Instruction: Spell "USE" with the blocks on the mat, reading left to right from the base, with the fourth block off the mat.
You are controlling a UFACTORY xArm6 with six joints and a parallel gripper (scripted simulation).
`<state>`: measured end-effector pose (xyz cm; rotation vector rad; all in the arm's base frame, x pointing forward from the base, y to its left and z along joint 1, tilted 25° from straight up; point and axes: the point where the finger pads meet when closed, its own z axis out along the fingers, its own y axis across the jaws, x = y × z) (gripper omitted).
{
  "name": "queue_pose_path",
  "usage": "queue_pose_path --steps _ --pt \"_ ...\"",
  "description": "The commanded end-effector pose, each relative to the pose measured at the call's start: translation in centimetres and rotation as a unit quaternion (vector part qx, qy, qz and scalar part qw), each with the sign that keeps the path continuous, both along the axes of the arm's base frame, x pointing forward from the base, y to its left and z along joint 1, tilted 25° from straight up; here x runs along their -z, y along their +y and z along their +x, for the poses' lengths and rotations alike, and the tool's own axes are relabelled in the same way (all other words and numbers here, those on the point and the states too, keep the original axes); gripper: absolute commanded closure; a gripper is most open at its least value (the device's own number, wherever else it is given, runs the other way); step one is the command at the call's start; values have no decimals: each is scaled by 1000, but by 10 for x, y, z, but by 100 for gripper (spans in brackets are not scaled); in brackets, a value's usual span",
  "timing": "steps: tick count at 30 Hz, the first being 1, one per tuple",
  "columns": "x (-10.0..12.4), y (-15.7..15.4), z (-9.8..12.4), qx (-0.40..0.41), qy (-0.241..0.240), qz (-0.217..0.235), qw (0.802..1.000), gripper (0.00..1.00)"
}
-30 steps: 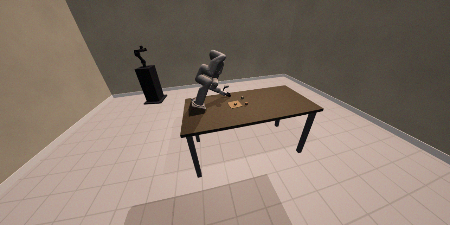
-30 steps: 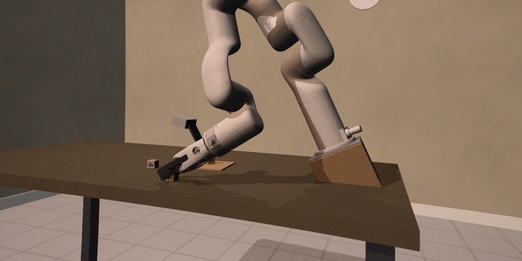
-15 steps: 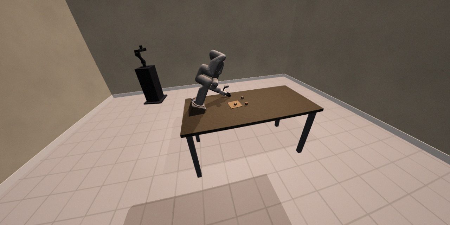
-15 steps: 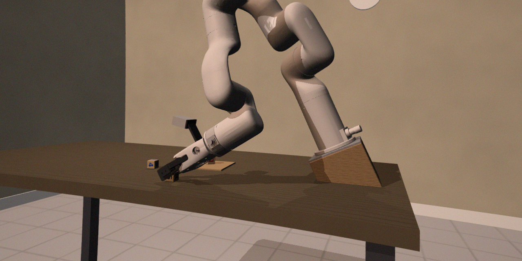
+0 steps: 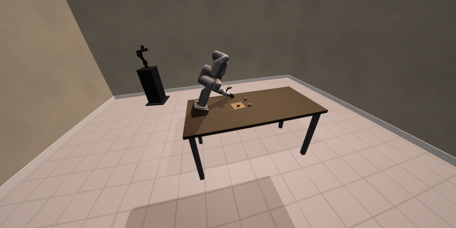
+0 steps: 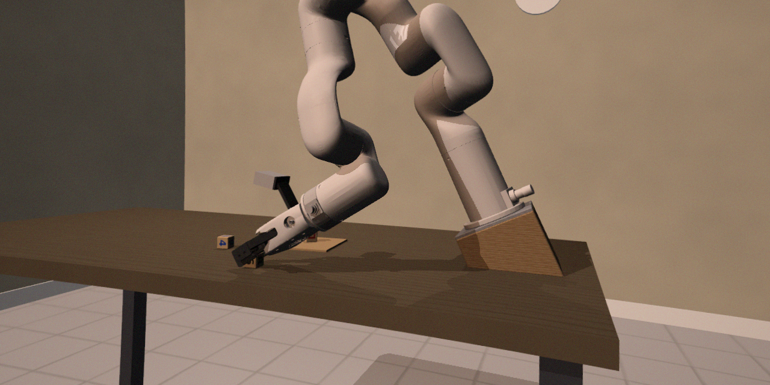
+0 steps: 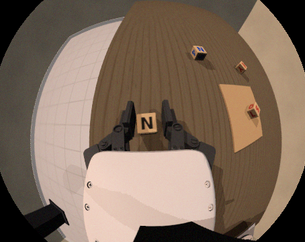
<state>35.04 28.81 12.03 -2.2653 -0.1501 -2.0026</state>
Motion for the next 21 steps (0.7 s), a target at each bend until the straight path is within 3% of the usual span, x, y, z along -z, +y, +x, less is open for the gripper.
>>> queue_pose_path --steps 1,10,21 --pt "-1 1 0 0 -1 1 1000 58" --pt "-2 0 -1 0 -1 1 1000 58" --pt "-27 -2 -12 0 -1 1 1000 58"
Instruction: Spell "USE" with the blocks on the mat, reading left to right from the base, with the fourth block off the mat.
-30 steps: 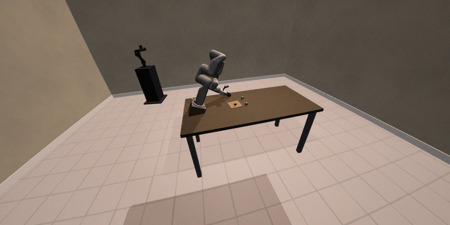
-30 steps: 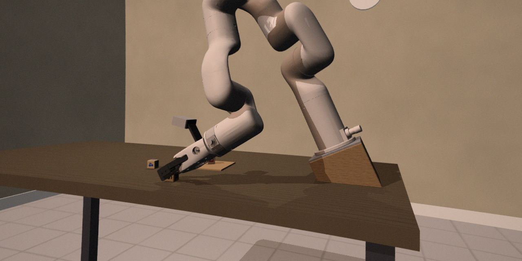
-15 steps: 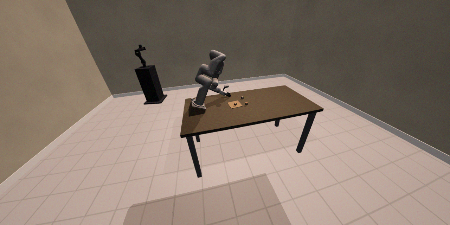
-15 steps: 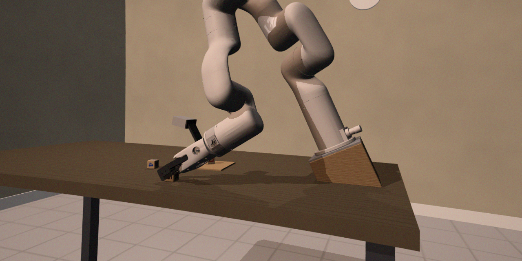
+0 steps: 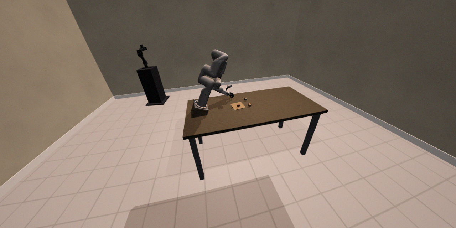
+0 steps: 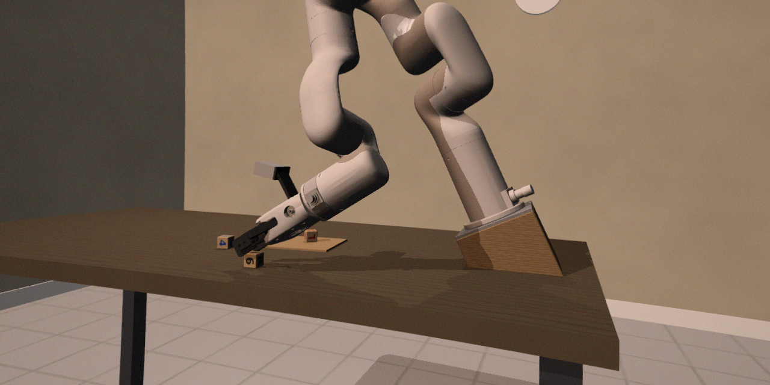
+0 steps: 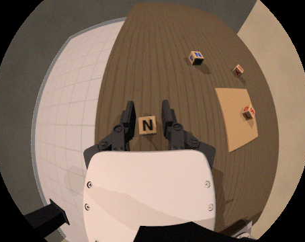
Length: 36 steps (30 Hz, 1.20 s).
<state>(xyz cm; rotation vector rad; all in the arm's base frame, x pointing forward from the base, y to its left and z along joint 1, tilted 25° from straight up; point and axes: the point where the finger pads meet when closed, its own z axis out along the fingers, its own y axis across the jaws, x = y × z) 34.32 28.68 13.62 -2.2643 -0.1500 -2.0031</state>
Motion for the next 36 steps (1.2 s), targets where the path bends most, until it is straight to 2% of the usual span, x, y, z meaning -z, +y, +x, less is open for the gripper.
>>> queue_pose_path --steps 1,7,19,29,31,36 --pt "-15 -1 -6 0 0 1 1000 58" --pt "-29 -2 -13 0 0 1 1000 58" --pt "-30 -3 -13 1 13 -2 1000 58" --pt "-37 -4 -15 0 125 -19 992 58" --pt "-37 -4 -15 0 125 -19 992 58" --pt "-40 -5 -16 -1 188 -30 982 58"
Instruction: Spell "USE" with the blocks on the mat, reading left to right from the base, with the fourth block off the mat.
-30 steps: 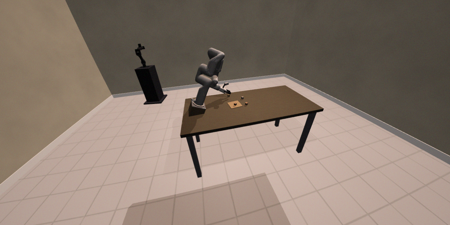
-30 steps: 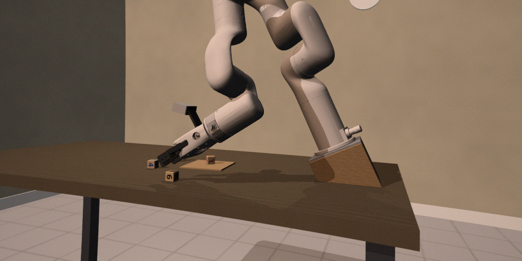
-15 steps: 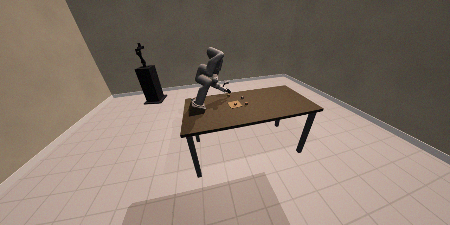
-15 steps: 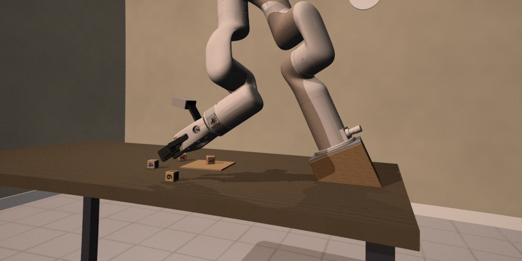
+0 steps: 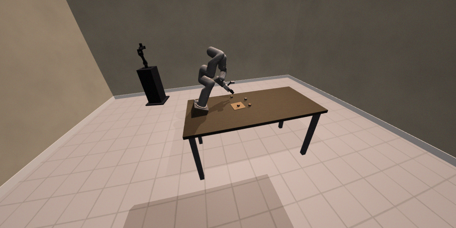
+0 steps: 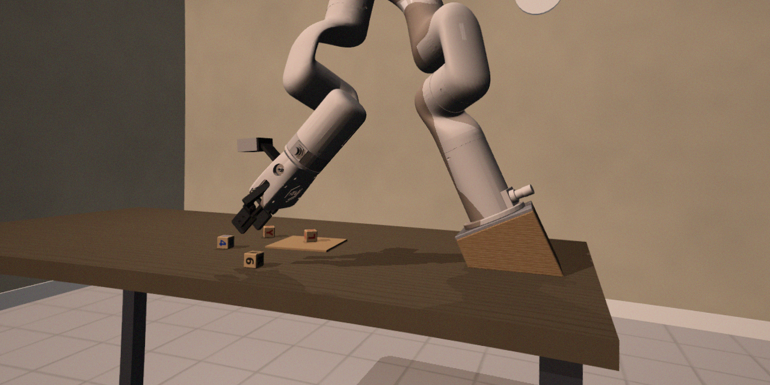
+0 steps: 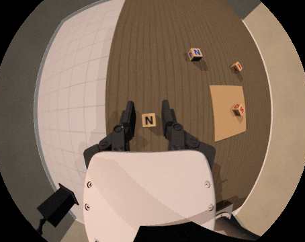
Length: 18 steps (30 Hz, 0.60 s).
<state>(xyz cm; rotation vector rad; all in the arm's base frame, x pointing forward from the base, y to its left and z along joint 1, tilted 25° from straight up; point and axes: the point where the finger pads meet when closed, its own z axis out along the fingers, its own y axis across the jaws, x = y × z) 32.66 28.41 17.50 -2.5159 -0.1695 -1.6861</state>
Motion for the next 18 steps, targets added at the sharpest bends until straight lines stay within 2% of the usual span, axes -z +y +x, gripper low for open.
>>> queue_pose_path --steps 1,10,12,14,18 --pt "-3 -2 1 2 67 -15 998 58" --pt "-9 -1 0 -3 155 -27 988 58" --pt "-9 -1 0 -3 155 -27 988 58" --pt "-11 -2 -1 0 187 -34 982 58" --pt "-14 -1 -1 -3 216 -37 976 58"
